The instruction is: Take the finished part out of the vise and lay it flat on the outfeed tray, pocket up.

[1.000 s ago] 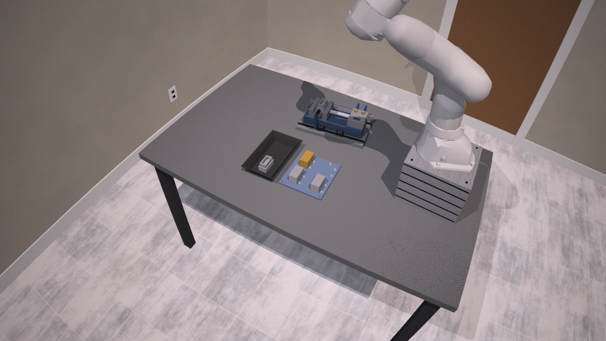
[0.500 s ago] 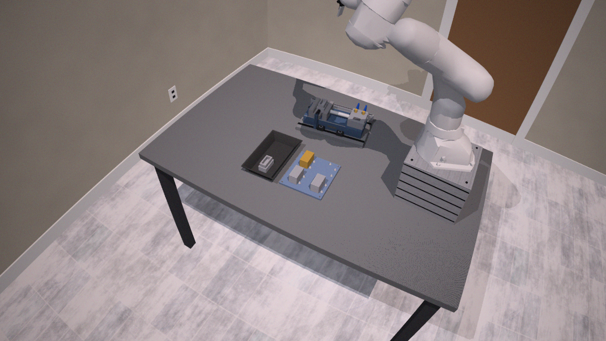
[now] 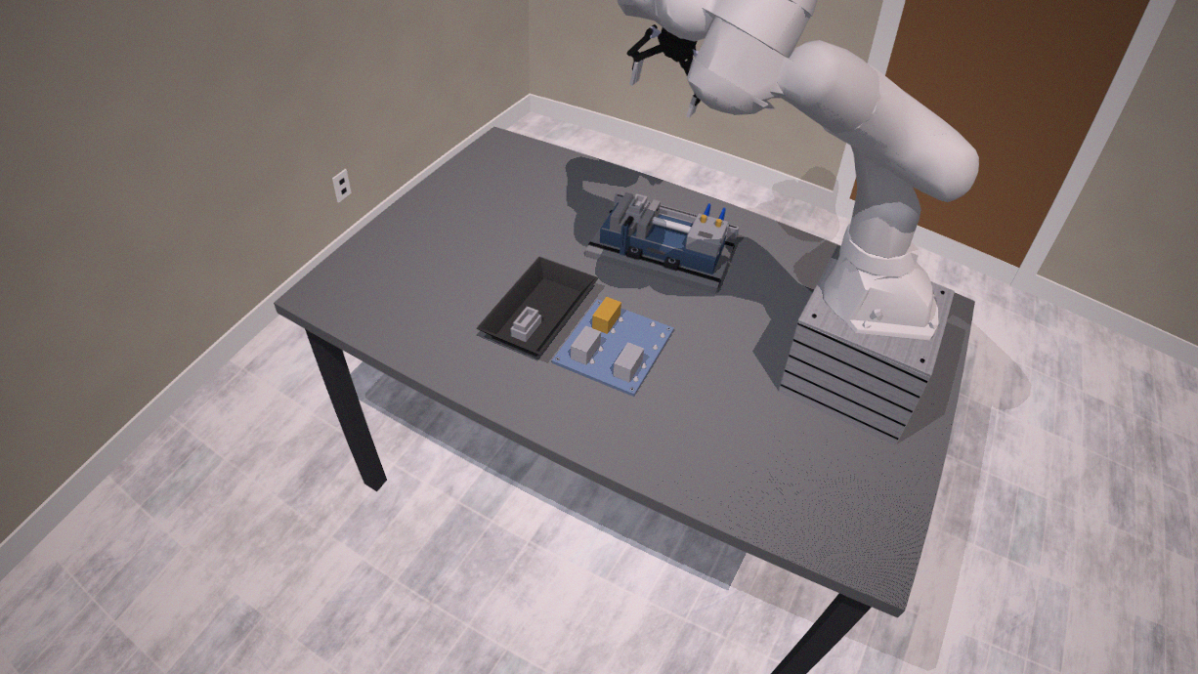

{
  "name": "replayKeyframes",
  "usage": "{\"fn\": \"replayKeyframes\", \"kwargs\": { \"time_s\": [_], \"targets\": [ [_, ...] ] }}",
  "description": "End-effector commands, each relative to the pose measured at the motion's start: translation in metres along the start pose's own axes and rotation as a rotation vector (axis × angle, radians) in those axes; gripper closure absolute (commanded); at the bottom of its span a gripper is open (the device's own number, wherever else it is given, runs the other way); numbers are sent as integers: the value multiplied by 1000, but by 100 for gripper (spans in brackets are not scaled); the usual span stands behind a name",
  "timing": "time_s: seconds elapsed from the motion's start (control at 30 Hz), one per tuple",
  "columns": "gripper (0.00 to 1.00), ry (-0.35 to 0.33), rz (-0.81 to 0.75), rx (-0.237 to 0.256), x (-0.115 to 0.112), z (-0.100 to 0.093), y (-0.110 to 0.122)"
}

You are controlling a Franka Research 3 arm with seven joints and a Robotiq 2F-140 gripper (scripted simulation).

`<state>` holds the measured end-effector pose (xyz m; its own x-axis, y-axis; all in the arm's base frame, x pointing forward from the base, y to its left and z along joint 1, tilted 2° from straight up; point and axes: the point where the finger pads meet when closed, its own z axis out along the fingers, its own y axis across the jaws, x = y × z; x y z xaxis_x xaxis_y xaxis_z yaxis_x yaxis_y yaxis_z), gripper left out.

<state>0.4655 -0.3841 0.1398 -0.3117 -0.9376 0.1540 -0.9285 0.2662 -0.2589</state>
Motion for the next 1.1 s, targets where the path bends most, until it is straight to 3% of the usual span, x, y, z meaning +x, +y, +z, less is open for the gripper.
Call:
{"fn": "replayKeyframes", "kwargs": {
  "time_s": [0.0,0.07,0.1,0.17,0.4,0.43,0.7,0.73,0.97,1.0,1.07],
  "targets": [
    [0,-12,-4,-10,-3,2,5],
    [0,-12,-4,-10,-3,2,5],
    [0,-56,-55,-53,-40,18,13],
    [0,-68,-70,-66,-51,23,16],
    [0,-70,-73,-68,-53,23,16],
    [0,-113,-124,-114,-89,38,29],
    [0,-115,-127,-116,-91,39,29],
    [0,-147,-168,-154,-120,49,41],
    [0,-147,-168,-154,-120,49,41],
    [0,-168,-195,-180,-139,56,50],
    [0,-168,-195,-180,-139,56,50]
  ]
}}
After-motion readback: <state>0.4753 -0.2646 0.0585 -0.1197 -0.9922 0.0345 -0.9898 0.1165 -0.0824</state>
